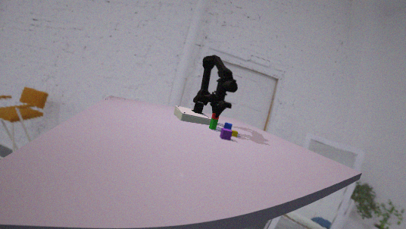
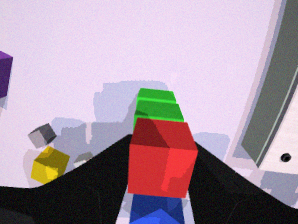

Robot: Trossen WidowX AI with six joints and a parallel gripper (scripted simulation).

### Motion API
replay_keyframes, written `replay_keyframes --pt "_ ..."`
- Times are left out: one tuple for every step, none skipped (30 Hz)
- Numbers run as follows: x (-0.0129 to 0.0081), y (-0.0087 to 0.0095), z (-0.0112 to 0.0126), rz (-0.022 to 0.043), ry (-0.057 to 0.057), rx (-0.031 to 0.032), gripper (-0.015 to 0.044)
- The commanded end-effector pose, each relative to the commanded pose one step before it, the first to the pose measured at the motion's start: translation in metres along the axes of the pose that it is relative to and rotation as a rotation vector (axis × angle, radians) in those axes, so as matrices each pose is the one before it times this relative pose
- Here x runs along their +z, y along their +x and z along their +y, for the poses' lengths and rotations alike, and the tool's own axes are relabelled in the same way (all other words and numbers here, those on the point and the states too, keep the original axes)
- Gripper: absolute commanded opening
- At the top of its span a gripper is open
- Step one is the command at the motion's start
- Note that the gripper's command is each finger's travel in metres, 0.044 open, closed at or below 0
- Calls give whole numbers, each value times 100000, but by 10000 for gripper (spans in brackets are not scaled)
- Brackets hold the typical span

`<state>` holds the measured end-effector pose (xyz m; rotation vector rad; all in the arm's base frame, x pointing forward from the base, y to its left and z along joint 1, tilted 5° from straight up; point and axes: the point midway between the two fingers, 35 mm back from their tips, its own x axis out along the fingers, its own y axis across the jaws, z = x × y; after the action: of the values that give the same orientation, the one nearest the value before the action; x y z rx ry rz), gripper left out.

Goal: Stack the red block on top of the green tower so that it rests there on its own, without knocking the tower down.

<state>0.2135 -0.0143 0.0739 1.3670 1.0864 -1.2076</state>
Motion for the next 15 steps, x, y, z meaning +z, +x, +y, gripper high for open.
replay_keyframes --pt "74 18 44 -526 622 200 0" --pt "0 0 0 0 0 0 0" --pt "1 -69 9 0 0 1 0" --pt "-74 53 -54 526 -621 -202 26" --pt "0 0 0 0 0 0 53" --pt "0 0 0 0 0 0 79" --pt "0 0 0 0 0 0 105" --pt "0 0 0 0 0 0 131" --pt "0 0 0 0 0 0 157" --pt "0 0 0 0 0 0 184" --pt "0 0 0 0 0 0 210" --pt "0 0 0 0 0 0 236" --pt "0 0 0 0 0 0 263" --pt "0 0 0 0 0 0 289" --pt "0 0 0 0 0 0 315"
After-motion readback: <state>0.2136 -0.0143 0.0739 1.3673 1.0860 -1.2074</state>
